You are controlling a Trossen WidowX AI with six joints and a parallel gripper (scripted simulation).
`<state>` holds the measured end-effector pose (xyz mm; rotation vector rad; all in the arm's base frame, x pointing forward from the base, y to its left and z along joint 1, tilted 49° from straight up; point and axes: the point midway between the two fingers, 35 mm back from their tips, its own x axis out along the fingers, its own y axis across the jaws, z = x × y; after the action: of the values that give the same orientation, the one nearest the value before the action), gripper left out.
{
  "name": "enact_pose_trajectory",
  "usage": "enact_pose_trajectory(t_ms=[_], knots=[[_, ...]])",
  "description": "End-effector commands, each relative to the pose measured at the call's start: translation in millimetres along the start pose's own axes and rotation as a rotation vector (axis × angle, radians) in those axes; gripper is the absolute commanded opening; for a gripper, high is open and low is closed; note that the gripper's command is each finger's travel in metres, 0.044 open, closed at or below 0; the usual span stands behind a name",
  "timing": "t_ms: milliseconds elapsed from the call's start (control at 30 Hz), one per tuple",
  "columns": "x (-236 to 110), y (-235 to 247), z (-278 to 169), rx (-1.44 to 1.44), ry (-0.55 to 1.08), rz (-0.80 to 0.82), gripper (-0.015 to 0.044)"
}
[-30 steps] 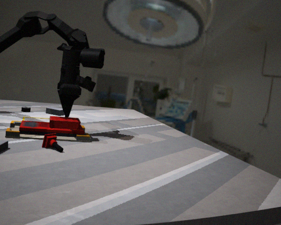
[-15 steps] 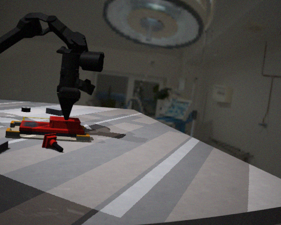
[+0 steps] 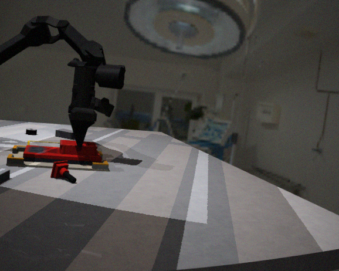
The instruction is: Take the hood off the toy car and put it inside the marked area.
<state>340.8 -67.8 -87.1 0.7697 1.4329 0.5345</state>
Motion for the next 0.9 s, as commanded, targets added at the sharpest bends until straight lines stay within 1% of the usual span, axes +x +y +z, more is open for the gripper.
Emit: enact_pose_trajectory(t_ms=[0, 833, 867], knots=[[3, 1, 0, 0.002, 0.000, 0.006, 0.0440], [16, 2, 0, 0.002, 0.000, 0.007, 0.0440], [13, 0, 0, 0.000, 0.000, 0.001, 0.0414]])
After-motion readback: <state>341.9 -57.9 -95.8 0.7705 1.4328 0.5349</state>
